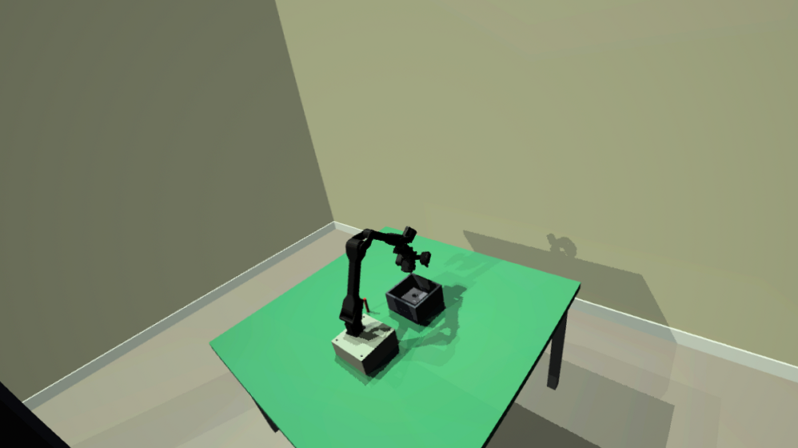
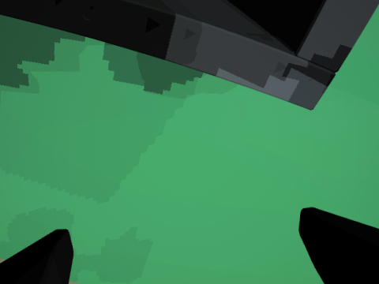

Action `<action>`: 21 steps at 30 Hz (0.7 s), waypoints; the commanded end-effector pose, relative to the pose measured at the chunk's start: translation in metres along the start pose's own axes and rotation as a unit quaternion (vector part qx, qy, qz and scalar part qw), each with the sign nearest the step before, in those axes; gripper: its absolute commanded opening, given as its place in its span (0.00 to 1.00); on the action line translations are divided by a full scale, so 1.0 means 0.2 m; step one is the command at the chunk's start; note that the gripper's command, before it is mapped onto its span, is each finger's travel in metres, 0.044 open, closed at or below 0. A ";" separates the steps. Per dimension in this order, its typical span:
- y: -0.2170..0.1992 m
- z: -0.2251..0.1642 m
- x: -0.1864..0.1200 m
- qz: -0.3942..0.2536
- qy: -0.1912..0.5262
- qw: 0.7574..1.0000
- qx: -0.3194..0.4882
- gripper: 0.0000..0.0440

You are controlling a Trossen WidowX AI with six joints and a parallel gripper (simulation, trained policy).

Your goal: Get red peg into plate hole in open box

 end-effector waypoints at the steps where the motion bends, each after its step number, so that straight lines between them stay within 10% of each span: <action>1: -0.01 0.01 -0.01 -0.003 -0.008 1.000 -0.015 0.95; 21: -0.39 0.12 -0.42 -0.072 -0.078 0.934 -0.341 1.00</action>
Point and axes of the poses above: the point midway between the two fingers, 35 mm back from their tips, its own x axis out along the fingers, its own y axis across the jaws, z = x × y, the point moved 3 cm from there along -x, back along the fingers, and after that the axes turned 2 degrees about x, right-handed, at the moved point
